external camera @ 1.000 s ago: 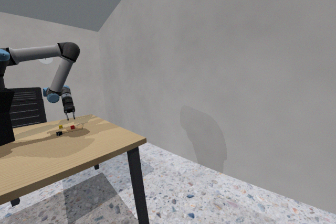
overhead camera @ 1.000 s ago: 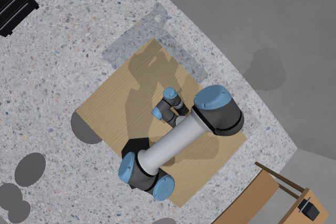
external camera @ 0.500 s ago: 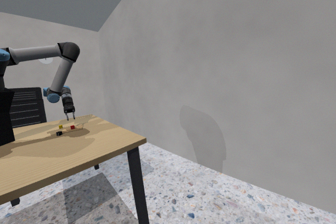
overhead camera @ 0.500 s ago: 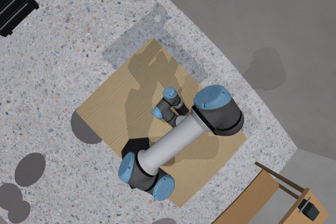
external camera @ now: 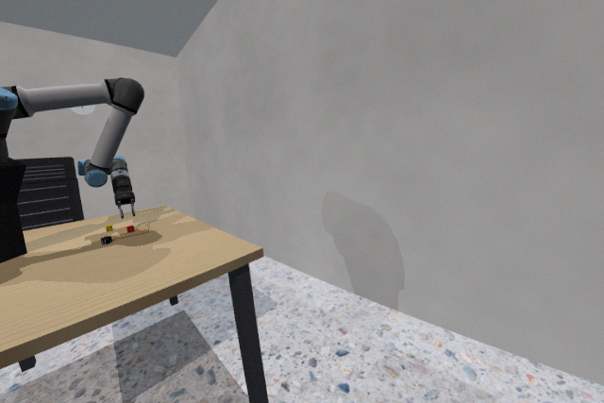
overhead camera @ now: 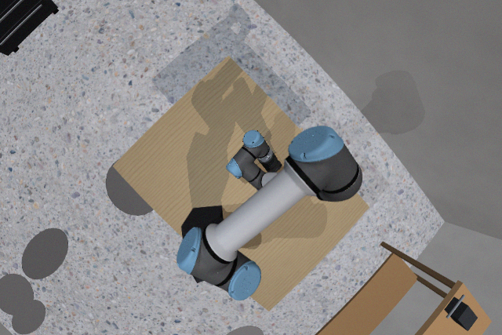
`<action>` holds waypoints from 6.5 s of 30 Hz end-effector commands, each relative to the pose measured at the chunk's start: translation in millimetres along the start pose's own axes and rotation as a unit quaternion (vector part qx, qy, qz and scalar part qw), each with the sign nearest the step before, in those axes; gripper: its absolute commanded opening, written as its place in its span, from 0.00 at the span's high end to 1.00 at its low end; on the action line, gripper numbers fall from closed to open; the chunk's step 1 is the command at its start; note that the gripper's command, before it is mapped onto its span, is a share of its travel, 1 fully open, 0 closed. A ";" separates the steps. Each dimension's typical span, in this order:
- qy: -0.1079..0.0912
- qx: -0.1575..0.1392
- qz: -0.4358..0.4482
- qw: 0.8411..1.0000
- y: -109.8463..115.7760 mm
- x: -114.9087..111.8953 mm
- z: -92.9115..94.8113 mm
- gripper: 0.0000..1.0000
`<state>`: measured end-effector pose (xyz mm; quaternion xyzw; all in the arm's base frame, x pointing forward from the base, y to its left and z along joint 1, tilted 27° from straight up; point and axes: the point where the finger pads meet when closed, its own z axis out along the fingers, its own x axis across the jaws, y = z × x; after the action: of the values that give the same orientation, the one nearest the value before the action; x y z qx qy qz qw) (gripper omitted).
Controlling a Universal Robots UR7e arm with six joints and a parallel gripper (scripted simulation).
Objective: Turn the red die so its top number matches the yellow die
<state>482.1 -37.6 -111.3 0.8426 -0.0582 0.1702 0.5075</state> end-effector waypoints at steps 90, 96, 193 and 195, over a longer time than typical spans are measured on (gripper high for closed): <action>0.000 0.000 0.001 1.000 -43.8 0.8 44.5 0.51; 0.000 0.000 0.001 1.000 -43.8 0.8 44.5 0.51; 0.000 0.134 0.001 0.991 9.1 0.5 -4.3 0.51; -0.001 0.140 0.001 0.990 9.1 0.3 -3.8 0.51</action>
<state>478.9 -38.1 -102.6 0.9006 -0.0372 0.1747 0.3961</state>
